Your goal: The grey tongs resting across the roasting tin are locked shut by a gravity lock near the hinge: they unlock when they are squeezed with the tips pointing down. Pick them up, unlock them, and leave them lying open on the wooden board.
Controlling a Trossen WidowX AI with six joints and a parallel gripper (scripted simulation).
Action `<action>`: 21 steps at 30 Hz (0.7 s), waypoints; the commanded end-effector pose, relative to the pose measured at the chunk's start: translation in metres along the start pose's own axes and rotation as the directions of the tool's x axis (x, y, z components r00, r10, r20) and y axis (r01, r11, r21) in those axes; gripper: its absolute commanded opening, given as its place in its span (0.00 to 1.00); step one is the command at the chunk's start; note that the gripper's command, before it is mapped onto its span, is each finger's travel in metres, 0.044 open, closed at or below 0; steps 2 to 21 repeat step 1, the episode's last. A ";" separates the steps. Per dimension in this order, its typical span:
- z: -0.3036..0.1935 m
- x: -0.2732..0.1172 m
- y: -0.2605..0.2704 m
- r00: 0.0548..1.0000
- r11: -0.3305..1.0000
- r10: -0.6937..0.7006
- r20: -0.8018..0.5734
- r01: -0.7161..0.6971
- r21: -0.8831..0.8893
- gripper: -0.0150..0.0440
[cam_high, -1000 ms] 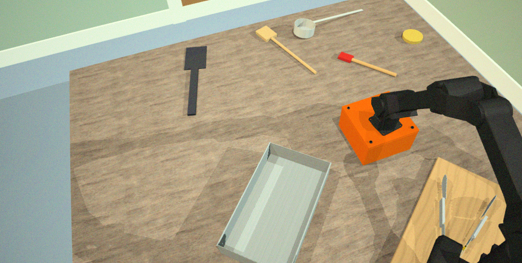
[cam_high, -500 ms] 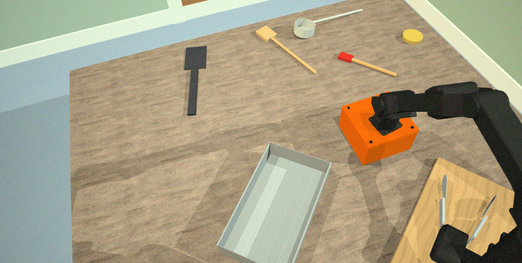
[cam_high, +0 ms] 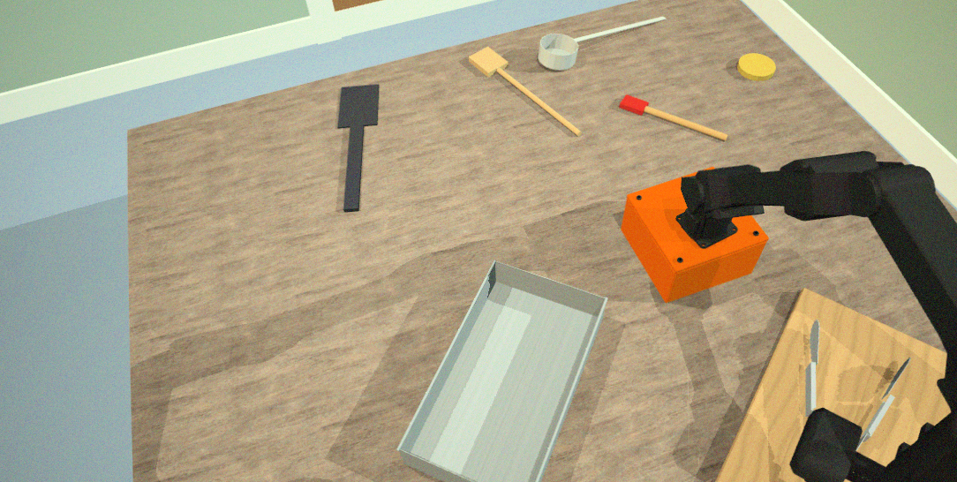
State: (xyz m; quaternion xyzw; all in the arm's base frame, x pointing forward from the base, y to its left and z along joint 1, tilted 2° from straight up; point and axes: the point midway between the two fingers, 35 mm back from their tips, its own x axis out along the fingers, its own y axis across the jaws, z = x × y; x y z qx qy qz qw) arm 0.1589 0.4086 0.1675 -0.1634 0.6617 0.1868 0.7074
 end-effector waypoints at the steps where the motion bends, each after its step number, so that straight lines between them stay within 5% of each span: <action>1: 0.000 0.000 0.000 1.000 1.000 -0.002 -0.002 0.002 0.003 1.00; 21: 0.000 0.000 0.000 1.000 1.000 -0.002 -0.002 0.002 0.003 1.00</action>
